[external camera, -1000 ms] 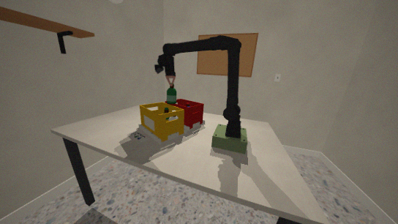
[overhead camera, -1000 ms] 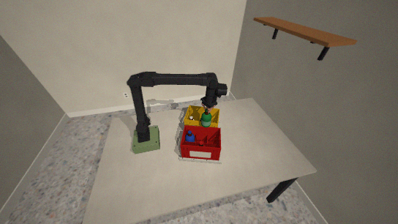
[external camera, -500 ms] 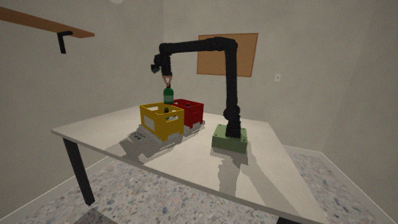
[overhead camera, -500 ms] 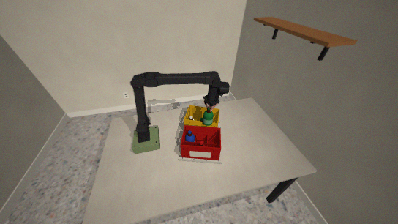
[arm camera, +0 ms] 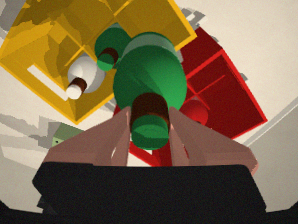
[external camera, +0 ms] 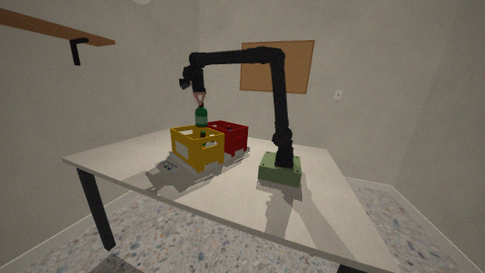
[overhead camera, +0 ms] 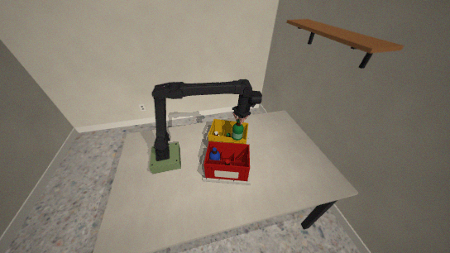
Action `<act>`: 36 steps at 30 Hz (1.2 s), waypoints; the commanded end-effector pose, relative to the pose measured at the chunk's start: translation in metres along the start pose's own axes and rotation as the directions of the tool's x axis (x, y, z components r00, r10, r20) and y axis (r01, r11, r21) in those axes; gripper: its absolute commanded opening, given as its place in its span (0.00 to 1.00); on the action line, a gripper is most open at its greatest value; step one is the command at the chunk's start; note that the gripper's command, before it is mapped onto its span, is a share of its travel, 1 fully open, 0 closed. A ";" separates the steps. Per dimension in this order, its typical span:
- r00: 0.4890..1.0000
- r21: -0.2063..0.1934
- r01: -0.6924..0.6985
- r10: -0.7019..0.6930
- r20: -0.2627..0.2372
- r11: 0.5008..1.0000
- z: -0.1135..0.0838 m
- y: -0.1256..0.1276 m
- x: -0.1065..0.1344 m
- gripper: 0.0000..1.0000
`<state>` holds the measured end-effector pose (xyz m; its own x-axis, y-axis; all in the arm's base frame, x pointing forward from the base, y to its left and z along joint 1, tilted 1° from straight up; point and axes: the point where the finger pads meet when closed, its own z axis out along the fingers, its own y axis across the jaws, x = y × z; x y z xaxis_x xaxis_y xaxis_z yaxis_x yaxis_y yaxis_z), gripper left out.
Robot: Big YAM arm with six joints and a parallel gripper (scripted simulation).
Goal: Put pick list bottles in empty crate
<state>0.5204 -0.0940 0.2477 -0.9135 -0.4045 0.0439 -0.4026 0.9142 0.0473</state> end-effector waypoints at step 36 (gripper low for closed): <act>0.991 0.085 -0.016 0.004 0.136 0.996 -0.077 0.006 -0.048 0.00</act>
<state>0.5520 -0.0741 0.2533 -0.9163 -0.3991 0.0336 -0.3979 0.9167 0.0363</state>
